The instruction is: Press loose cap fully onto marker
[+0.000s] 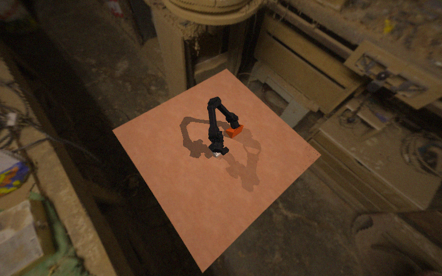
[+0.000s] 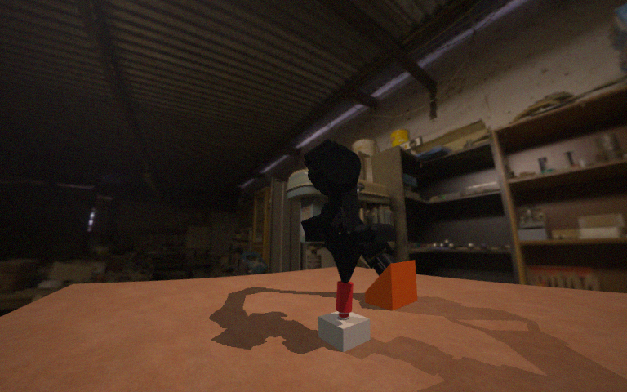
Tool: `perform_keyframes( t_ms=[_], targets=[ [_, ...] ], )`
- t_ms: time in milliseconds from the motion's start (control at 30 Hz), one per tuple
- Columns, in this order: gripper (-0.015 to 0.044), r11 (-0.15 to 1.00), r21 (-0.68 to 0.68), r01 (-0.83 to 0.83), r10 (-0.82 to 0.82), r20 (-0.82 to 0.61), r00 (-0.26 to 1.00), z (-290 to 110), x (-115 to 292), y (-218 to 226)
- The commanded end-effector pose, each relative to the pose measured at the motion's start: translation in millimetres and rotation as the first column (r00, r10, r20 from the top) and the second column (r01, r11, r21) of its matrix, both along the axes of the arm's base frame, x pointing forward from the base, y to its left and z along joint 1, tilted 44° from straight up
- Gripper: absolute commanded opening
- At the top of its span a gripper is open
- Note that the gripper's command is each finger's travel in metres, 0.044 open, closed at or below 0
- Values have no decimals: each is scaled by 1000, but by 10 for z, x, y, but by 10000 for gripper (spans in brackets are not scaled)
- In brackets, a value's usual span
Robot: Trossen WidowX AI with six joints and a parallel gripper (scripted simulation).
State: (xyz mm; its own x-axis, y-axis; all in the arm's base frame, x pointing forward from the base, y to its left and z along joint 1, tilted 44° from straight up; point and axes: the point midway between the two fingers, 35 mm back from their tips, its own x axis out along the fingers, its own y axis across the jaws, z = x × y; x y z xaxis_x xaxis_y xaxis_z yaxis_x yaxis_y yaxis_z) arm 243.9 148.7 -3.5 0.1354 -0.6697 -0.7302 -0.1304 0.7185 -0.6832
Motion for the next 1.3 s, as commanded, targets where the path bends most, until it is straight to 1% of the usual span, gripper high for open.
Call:
perform_keyframes(
  t_ms=[0,367,433,600,667,800,1267],
  targets=[
    [0,1000,-2,-8,8,0,1000,-48,14,-43],
    [0,1000,4,-4,4,4,1000,-32,16,-11],
    [0,1000,6,-4,4,3,1000,78,10,112],
    [0,1000,6,-4,4,1,1000,538,-91,528],
    [0,1000,6,-4,4,1,1000,603,-113,576],
    [0,1000,6,-4,4,1,1000,603,-113,576],
    [368,1000,6,-4,4,1,1000,603,-113,576]
  ],
)
